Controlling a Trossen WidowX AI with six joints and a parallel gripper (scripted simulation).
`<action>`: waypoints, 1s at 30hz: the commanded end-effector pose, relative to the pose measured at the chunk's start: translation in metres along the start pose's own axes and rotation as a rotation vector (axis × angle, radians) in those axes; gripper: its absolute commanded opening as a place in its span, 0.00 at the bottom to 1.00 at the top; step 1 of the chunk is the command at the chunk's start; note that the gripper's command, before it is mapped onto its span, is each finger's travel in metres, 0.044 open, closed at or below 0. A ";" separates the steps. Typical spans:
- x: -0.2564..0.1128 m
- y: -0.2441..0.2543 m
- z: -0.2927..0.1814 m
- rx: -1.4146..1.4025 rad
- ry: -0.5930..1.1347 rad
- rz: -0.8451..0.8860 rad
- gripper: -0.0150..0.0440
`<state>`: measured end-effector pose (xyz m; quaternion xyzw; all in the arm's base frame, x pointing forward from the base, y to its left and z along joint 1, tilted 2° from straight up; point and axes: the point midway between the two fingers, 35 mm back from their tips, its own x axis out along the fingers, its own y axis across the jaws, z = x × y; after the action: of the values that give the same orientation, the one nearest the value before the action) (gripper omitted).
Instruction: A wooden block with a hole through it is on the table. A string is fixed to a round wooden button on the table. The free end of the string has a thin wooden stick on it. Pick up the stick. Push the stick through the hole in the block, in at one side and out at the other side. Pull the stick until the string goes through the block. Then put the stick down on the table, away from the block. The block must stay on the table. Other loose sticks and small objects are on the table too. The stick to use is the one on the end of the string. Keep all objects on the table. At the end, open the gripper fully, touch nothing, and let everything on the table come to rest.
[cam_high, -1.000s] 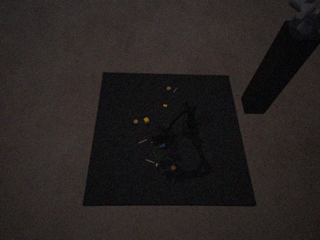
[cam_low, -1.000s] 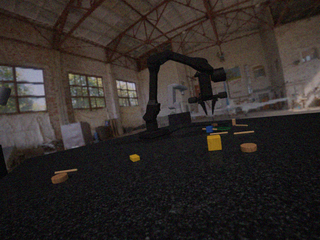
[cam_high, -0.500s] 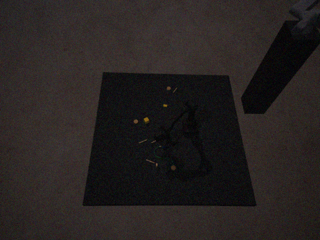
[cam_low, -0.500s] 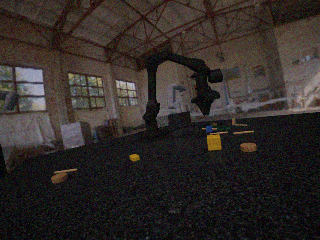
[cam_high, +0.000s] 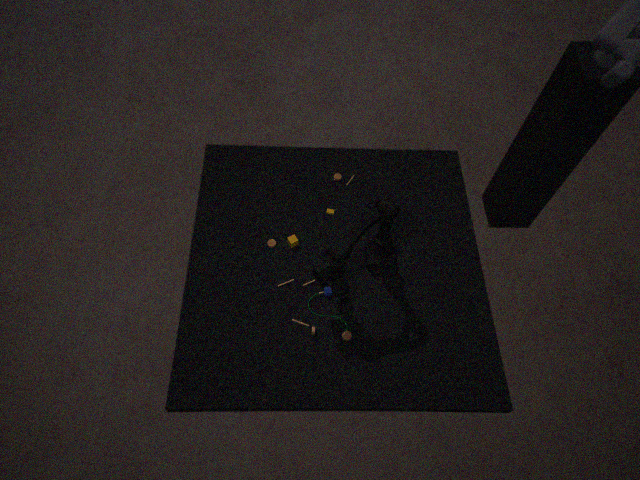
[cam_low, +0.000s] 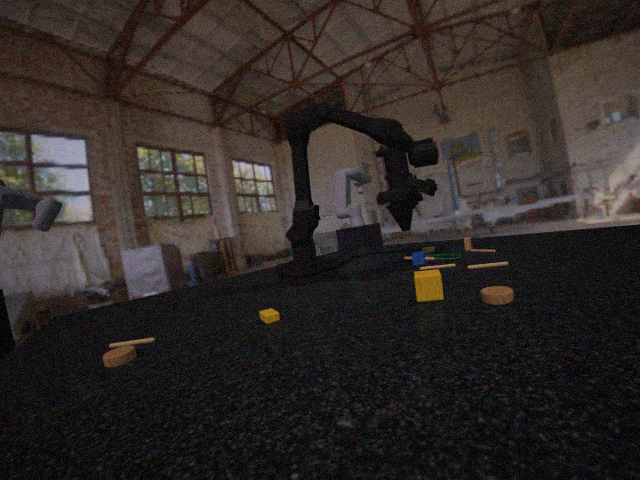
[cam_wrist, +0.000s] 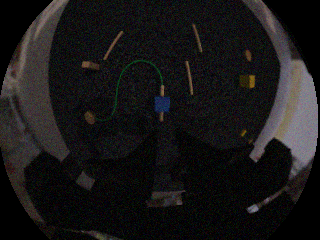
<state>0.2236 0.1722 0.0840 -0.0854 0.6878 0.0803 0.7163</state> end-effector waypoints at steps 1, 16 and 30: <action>-0.002 0.001 -0.002 0.054 -0.009 0.007 0.46; 0.015 0.002 0.000 0.054 -0.010 0.007 0.46; 0.038 0.002 0.001 0.054 -0.010 0.007 0.46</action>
<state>0.2270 0.1755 0.0529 -0.0628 0.6833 0.0667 0.7243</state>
